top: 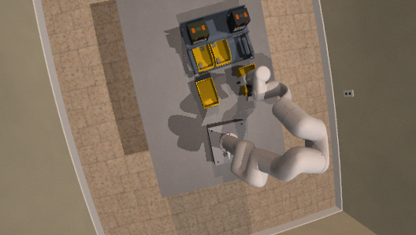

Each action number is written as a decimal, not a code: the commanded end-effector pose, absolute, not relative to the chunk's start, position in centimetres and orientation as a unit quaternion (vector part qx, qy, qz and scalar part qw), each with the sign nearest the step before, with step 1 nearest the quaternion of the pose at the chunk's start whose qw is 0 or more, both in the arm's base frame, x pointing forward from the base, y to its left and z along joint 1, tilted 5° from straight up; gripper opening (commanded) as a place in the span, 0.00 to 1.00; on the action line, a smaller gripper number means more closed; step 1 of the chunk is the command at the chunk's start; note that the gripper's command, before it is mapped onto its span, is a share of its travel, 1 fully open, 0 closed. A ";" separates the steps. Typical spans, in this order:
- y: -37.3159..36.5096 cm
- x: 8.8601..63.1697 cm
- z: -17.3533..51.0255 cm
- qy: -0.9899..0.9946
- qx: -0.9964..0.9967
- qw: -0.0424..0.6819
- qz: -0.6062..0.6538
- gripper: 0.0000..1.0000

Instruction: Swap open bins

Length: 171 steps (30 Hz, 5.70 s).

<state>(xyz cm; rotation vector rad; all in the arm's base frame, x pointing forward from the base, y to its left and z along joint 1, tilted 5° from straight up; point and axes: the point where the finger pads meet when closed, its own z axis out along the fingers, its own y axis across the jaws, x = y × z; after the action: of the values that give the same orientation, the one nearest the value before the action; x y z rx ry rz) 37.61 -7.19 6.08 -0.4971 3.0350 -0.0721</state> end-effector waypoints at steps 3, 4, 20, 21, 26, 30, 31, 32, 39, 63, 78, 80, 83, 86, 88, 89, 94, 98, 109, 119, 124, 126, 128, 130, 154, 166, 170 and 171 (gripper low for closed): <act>-7.2 37.8 6.1 0.986 -0.162 0.033 -0.023 0.00; -7.2 37.8 6.1 0.986 -0.162 0.033 -0.023 0.00; -6.2 41.1 6.2 0.986 -0.162 0.033 -0.023 0.00; -6.2 41.1 6.2 0.986 -0.162 0.033 -0.023 0.00; -6.0 41.6 6.3 0.986 -0.162 0.033 -0.023 0.00; -6.0 41.6 6.3 0.986 -0.162 0.033 -0.023 0.00; -6.0 41.6 6.3 0.986 -0.162 0.033 -0.023 0.00; -6.0 41.6 6.3 0.986 -0.162 0.033 -0.023 0.00; -6.0 41.6 6.3 0.986 -0.162 0.031 -0.023 0.00; -5.8 42.0 6.8 0.986 -0.160 -0.039 -0.036 0.00; -5.8 42.0 6.8 0.986 -0.160 -0.039 -0.036 0.00; -5.8 42.1 6.8 0.986 -0.160 -0.039 -0.036 0.00; -5.8 42.1 6.8 0.986 -0.160 -0.039 -0.036 0.00; -5.8 42.2 6.8 0.986 -0.160 -0.039 -0.036 0.00; -5.7 42.3 6.8 0.986 -0.160 -0.039 -0.036 0.00; -5.7 42.3 6.8 0.986 -0.160 -0.039 -0.036 0.00; -5.7 42.4 6.8 0.986 -0.160 -0.039 -0.036 0.00; -5.6 42.7 6.8 0.986 -0.160 -0.039 -0.036 0.00; -5.4 43.3 6.8 0.986 -0.160 -0.039 -0.036 0.00; -5.1 44.2 6.9 0.986 -0.160 -0.039 -0.036 0.00; -5.0 44.5 6.9 0.986 -0.160 -0.039 -0.036 0.00; -4.9 44.7 6.9 0.986 -0.160 -0.039 -0.036 0.00; -4.8 45.0 6.9 0.986 -0.160 -0.038 -0.036 0.00; -4.7 45.2 6.9 0.986 -0.160 -0.038 -0.036 0.00; -3.9 47.7 7.1 0.986 -0.160 -0.038 -0.036 0.00; -3.5 48.8 7.1 0.986 -0.160 -0.038 -0.036 0.00; -3.4 49.2 7.1 0.986 -0.160 -0.038 -0.036 0.00; -3.4 49.3 7.1 0.986 -0.160 -0.038 -0.036 0.00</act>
<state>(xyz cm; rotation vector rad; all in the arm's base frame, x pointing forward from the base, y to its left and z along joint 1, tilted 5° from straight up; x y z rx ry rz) 48.88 -3.46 6.97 -0.5156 3.1784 -0.1141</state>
